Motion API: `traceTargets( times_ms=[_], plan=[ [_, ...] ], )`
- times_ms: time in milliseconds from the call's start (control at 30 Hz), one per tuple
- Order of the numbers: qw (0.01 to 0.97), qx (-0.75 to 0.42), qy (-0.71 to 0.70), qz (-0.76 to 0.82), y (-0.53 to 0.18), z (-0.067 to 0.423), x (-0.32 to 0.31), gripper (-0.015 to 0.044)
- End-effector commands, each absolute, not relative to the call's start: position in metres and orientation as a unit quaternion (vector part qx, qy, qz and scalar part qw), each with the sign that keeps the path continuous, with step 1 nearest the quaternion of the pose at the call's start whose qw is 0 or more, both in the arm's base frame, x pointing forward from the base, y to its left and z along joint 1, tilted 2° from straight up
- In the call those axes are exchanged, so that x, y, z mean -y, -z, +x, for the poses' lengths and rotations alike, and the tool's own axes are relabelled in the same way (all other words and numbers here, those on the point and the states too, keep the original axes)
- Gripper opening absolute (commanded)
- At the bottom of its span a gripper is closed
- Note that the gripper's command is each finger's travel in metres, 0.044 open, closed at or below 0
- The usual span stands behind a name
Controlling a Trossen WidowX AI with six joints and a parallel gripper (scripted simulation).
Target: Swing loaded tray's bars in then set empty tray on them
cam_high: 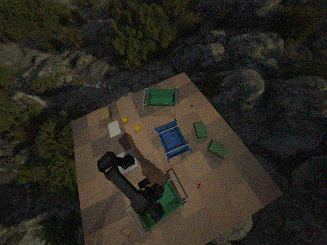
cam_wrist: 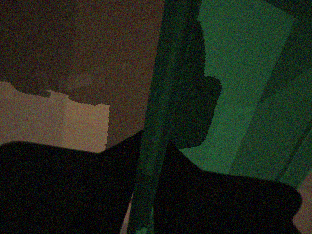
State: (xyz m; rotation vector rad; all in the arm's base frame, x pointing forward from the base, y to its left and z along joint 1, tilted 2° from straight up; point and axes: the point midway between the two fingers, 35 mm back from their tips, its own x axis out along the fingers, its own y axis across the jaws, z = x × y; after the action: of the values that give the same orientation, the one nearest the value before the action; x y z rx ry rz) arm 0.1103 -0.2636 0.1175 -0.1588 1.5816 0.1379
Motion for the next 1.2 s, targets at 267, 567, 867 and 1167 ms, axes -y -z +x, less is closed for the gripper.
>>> traceTargets(
  times_ms=[267,567,867,1167],
  plan=[
    [0.702,-0.705,-0.049,-0.083,-0.1264,0.1115,0.2665,0.0],
    [0.702,-0.705,-0.049,-0.083,-0.1264,0.1115,0.2665,0.0],
    [0.702,-0.705,-0.049,-0.083,-0.1264,0.1115,0.2665,0.0],
    [0.702,-0.705,-0.048,-0.084,-0.1352,0.1135,0.2707,0.0]
  ],
)
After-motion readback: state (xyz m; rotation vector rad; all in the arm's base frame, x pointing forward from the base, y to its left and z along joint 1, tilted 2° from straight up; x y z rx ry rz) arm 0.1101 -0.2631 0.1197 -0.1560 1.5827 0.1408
